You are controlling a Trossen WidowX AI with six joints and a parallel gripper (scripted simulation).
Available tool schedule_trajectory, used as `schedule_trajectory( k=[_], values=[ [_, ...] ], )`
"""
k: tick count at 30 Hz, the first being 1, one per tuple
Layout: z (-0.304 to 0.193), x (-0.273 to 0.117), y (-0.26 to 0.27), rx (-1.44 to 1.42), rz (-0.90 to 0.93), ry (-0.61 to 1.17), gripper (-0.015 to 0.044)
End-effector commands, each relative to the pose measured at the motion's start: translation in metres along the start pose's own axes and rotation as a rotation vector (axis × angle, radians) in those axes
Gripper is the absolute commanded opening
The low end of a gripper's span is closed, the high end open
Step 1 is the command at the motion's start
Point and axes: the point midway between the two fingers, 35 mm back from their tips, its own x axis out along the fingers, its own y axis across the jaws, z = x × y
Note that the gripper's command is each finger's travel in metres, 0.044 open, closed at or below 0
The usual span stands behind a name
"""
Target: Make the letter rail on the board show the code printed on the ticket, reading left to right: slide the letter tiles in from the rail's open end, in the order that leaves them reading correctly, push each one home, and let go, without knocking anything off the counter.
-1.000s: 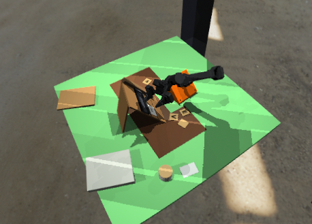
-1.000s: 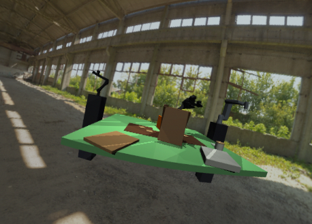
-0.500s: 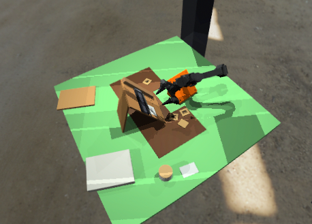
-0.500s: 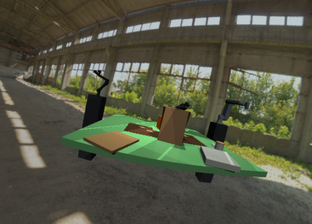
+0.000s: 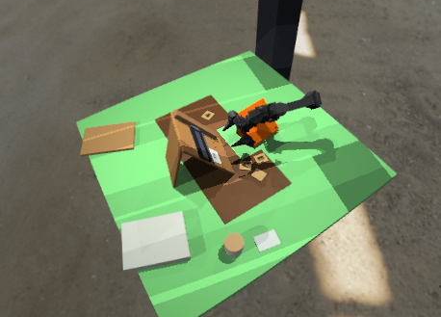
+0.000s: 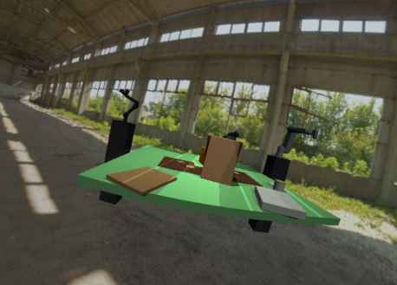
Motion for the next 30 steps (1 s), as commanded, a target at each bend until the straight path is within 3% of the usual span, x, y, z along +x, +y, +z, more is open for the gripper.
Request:
schedule_trajectory(
  k=[1,8,14,22,30],
  values=[
    [0.002,-0.001,-0.006,-0.123,-0.012,0.05,0.044],
    [0.01,-0.009,-0.024,-0.516,0.049,0.188,0.044],
    [0.023,-0.02,-0.036,-0.817,0.18,0.205,0.044],
    [0.055,-0.041,-0.054,-1.184,0.324,0.03,0.044],
    [0.086,-0.062,-0.076,-1.41,0.305,-0.196,0.044]
  ],
)
